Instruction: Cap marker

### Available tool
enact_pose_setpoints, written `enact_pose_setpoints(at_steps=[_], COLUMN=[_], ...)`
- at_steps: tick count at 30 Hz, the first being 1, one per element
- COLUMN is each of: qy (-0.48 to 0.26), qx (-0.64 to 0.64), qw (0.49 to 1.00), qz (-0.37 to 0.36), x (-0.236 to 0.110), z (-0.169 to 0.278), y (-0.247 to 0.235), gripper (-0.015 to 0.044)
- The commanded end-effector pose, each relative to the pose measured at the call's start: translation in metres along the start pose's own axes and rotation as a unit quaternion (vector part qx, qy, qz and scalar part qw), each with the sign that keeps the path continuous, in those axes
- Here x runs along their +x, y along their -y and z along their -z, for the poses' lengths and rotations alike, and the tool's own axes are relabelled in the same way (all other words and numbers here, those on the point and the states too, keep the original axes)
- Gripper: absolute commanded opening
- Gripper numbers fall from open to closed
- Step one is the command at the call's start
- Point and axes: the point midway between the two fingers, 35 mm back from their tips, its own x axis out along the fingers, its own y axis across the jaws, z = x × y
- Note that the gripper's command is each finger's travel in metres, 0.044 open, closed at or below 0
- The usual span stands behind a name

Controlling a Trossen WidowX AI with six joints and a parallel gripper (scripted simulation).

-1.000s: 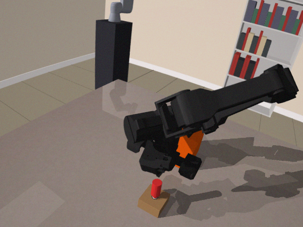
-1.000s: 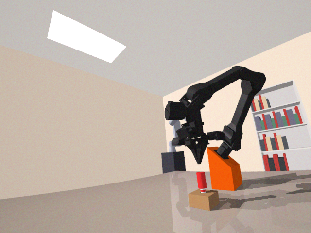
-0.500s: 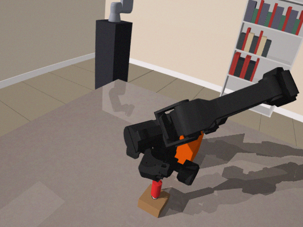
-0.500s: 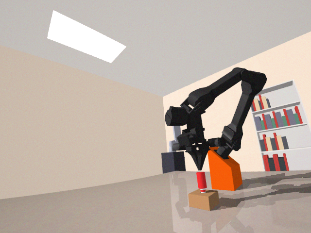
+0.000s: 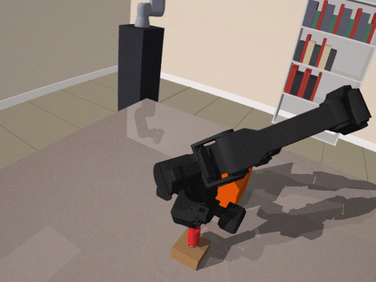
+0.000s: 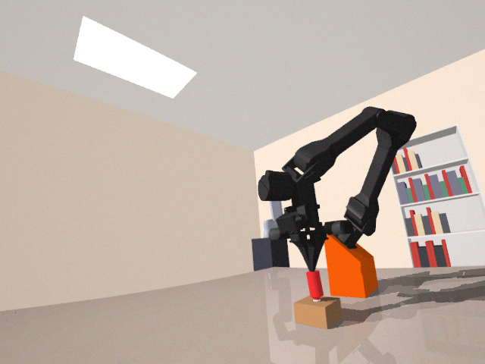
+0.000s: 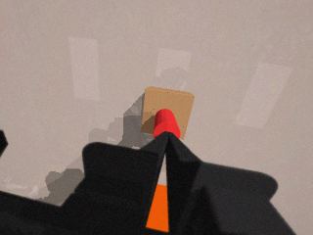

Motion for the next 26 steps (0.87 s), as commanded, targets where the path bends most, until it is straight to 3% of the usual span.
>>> enact_pose_setpoints(at_steps=[1,6,11,26], qy=[0.001,0.0,0.0,0.0], qx=[-0.001,0.0,0.0,0.0], qw=[1.0,1.0,1.0,1.0], qz=[0.002,0.003,0.002,0.002], x=[-0.009,-0.08,-0.09,-0.09], z=[-0.002,-0.002,0.0,0.0], y=[0.001,0.002,0.001,0.001], gripper=[0.0,0.0,0.0,0.0394])
